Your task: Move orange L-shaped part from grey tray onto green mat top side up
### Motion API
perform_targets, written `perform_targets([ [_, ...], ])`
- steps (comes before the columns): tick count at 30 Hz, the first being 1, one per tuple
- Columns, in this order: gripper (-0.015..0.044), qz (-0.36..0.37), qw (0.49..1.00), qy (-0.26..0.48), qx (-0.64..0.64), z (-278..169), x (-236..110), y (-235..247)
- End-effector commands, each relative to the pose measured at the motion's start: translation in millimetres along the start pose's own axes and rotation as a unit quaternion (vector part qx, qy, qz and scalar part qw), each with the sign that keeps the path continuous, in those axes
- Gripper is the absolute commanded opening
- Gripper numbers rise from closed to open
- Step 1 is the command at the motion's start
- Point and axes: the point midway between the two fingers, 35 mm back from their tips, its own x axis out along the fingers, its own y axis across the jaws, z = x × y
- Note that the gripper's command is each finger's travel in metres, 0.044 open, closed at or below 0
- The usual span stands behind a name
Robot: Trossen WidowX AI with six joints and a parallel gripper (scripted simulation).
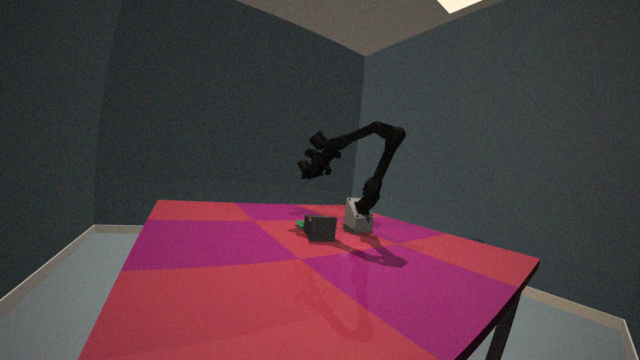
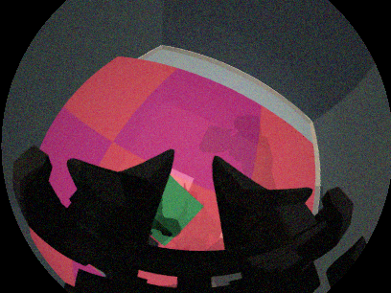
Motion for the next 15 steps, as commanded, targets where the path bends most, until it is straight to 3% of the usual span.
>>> perform_targets([
  [1, 0.0180, 0.054, 0.985, 0.090, -0.135, -38.8, -23.6, 60.7],
  [15, 0.0180, 0.175, 0.857, 0.309, -0.374, -168.9, -123.1, 153.7],
])
